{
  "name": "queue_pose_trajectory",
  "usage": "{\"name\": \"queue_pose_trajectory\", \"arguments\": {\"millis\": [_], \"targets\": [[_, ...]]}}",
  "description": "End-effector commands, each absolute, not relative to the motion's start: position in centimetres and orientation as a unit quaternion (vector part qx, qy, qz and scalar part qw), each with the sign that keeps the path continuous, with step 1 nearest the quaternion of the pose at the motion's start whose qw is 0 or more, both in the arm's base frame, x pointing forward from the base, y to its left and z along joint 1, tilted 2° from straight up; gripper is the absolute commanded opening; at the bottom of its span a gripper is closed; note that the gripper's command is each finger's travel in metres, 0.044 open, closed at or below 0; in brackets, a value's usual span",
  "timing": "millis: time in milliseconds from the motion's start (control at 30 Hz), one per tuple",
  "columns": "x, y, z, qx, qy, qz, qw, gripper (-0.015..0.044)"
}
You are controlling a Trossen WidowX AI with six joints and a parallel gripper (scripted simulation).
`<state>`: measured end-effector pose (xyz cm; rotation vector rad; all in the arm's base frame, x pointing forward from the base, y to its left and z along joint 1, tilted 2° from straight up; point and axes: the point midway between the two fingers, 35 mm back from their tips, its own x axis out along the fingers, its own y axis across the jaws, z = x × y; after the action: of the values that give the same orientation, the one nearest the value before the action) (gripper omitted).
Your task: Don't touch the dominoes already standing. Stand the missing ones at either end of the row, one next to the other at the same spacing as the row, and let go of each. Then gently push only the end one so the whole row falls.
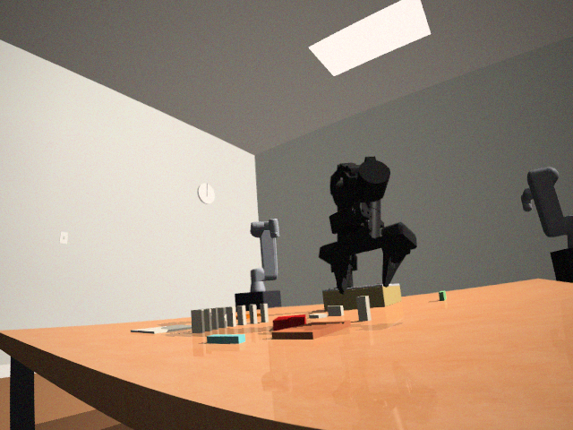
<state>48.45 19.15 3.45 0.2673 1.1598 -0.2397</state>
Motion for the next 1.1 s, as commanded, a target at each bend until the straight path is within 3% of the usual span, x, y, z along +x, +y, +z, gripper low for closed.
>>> {"name": "queue_pose_trajectory", "arguments": {"millis": [0, 533, 800, 1067], "targets": [[42.6, 16.7, 7.6, 0.198, 0.681, -0.171, 0.684, 0.044], [42.6, 16.6, 7.5, 0.199, 0.682, -0.172, 0.682, 0.044], [42.7, 16.8, 1.7, 0.199, 0.682, -0.172, 0.682, 0.044], [42.7, 16.8, 0.9, 0.199, 0.682, -0.172, 0.682, 0.044]]}}
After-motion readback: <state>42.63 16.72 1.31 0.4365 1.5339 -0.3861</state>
